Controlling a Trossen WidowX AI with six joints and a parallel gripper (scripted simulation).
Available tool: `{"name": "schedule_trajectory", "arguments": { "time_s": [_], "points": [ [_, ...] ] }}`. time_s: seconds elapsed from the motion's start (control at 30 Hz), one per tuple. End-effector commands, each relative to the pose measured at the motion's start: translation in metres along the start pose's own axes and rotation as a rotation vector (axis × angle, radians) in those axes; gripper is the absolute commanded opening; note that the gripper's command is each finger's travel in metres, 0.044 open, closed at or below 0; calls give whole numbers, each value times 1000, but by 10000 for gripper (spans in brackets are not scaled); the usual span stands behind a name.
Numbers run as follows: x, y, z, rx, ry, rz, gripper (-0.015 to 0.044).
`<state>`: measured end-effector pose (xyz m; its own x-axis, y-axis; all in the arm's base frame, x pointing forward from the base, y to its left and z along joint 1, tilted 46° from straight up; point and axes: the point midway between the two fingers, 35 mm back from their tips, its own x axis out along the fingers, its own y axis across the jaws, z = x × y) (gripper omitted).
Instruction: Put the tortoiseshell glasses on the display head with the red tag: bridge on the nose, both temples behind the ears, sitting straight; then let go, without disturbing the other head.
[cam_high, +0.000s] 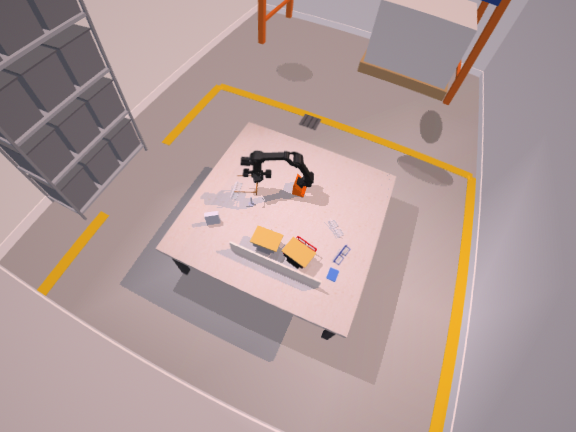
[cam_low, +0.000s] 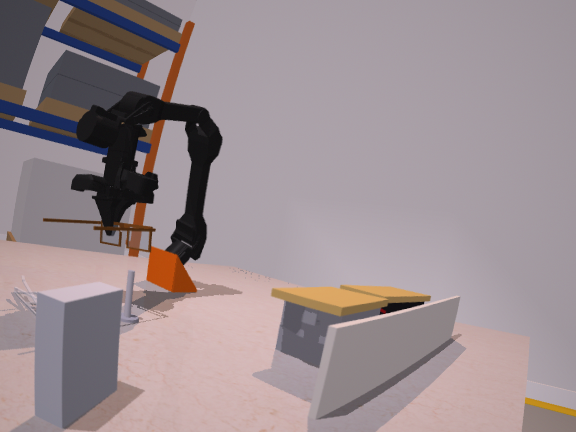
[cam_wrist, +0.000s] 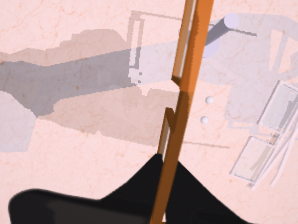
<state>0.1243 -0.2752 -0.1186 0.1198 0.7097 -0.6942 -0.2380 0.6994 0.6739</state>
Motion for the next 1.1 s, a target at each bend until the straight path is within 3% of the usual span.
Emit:
{"name": "schedule_trajectory", "arguments": {
  "time_s": [0.0, 1.07],
  "points": [
    [-2, 5, 2, 140, -30, 7, 0],
    [-25, 30, 24, 1290, -203, 169, 0]
  ]
}}
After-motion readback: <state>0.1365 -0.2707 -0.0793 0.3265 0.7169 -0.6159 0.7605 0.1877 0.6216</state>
